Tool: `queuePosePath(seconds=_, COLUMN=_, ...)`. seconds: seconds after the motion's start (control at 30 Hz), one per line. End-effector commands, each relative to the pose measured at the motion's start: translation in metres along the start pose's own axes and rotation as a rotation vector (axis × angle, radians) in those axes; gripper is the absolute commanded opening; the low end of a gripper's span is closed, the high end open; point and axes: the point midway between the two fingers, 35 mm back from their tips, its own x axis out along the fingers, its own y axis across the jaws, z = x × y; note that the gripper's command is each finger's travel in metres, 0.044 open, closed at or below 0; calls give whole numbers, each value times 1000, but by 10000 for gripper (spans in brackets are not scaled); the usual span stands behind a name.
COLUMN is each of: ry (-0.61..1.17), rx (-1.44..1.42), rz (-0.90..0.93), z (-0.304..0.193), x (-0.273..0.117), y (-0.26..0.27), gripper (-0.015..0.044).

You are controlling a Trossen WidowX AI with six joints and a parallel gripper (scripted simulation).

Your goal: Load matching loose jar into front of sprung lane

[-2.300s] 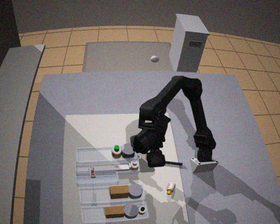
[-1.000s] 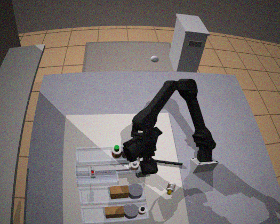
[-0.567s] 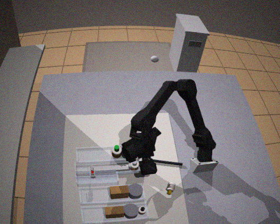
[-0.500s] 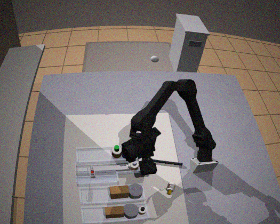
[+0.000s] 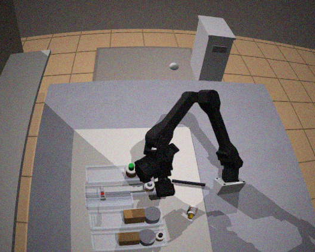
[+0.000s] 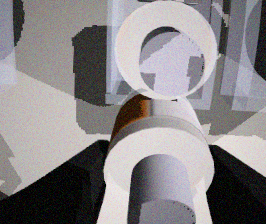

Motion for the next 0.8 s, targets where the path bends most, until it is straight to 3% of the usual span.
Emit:
queuePosePath(seconds=0.0, ry=-17, rx=6, rz=-2, z=7, x=-2, y=-1, gripper=0)
queuePosePath(seconds=0.77, ry=-17, rx=7, rz=-2, z=17, x=-2, y=-1, gripper=0)
